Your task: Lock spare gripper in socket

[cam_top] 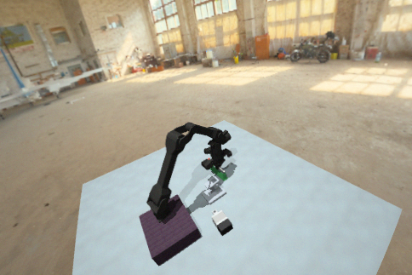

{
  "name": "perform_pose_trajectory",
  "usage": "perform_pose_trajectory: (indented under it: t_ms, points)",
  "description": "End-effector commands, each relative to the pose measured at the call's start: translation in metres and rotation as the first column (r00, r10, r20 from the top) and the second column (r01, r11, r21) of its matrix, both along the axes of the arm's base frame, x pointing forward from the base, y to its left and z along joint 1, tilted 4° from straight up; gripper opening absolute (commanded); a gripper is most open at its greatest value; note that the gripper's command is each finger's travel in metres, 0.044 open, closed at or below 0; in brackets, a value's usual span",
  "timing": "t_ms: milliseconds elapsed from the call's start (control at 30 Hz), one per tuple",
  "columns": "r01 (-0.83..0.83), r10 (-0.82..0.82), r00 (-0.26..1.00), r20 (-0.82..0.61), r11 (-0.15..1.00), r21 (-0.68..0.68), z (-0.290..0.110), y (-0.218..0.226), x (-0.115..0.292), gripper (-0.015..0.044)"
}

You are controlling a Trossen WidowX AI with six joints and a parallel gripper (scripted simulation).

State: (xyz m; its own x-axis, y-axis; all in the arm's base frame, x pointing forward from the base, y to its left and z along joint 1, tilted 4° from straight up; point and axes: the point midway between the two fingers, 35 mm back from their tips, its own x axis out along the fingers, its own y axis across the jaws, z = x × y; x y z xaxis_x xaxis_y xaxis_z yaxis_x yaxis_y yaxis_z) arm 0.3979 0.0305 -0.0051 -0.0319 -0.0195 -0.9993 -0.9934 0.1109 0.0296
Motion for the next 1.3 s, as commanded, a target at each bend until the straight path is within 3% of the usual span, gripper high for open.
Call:
perform_pose_trajectory:
  t_ms: [0, 1267]
  points:
    - [-0.003, 0.003, 1.000, 0.008, 1.000, -0.006, 0.005, -0.012, 0.002, 0.0000]
    - [-0.005, 0.005, 1.000, 0.005, 1.000, -0.001, -0.032, -0.016, 0.002, 0.0000]
